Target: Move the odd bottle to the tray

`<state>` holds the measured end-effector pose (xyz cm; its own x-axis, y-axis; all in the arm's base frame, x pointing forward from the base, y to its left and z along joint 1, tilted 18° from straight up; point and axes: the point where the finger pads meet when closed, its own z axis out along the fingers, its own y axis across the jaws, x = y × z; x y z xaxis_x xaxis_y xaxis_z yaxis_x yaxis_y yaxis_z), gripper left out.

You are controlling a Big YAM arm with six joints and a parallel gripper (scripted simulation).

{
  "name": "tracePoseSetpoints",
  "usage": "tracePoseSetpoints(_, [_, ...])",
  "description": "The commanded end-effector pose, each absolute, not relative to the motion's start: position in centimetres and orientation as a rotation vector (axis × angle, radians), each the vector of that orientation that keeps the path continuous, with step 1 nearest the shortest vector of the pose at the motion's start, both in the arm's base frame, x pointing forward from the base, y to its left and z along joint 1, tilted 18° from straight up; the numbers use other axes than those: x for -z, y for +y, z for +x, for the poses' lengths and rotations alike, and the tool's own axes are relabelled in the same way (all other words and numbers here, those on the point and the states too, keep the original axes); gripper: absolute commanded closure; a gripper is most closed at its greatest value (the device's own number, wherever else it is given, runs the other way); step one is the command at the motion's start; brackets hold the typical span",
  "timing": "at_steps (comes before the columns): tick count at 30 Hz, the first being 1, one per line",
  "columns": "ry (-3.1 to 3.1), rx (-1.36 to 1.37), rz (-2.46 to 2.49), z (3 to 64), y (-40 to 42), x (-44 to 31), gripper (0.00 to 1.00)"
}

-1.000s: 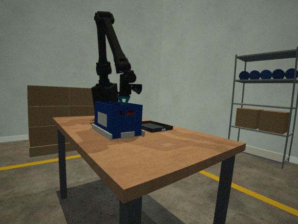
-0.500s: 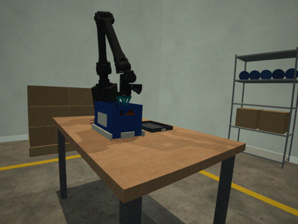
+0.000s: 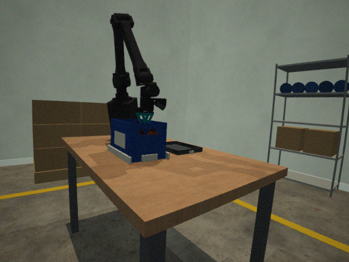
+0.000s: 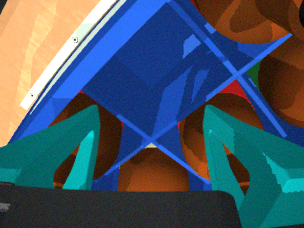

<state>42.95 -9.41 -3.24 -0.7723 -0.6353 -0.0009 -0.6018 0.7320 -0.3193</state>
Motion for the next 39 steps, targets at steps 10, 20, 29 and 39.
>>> tracePoseSetpoints(10, [2.818,0.461,-1.012,43.1,-9.9,3.7,0.39])
tracePoseSetpoints(20, [2.808,0.465,-1.008,43.0,-9.4,2.1,0.39])
tracePoseSetpoints(29, [2.803,0.464,-1.009,42.9,-8.5,0.8,0.39])
tracePoseSetpoints(39, [2.783,0.48,-0.996,43.5,-8.0,-2.4,0.39])
